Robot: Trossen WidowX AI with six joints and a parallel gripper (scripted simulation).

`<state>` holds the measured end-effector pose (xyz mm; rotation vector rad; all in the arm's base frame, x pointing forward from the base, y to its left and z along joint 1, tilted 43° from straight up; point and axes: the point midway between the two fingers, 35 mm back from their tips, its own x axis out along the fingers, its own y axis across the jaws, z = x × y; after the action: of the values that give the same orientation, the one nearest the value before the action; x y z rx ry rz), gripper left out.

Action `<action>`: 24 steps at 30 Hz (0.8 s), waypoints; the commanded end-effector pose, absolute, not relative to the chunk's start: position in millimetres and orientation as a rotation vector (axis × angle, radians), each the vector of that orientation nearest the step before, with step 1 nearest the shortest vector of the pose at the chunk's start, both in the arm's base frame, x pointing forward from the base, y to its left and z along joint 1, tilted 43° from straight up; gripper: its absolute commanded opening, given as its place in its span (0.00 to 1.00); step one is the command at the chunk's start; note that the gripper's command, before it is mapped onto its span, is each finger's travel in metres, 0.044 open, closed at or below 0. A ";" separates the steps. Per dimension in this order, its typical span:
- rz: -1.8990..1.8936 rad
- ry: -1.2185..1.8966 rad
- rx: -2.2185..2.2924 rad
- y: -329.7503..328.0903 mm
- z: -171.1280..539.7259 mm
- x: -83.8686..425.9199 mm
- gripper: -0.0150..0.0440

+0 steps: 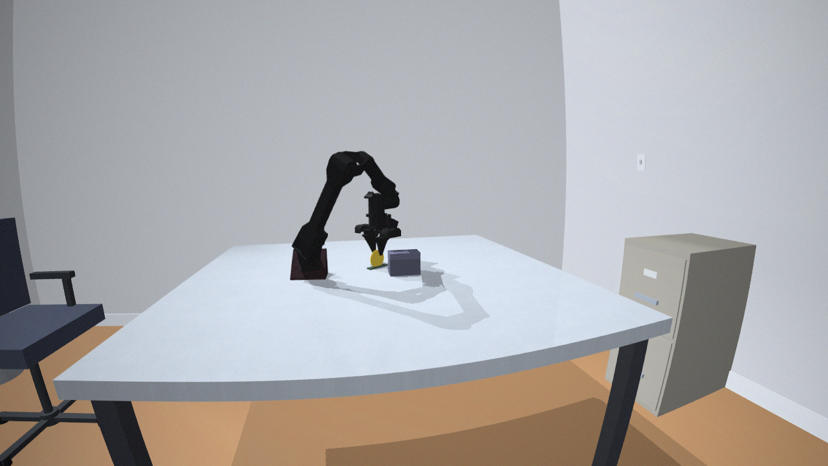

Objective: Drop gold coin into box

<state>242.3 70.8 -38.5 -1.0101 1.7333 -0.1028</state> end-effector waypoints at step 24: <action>-0.107 1.738 -1.020 44.0 -63.6 236.8 0.35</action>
<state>238.1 46.6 -62.3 -1.0116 1.7361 -0.1067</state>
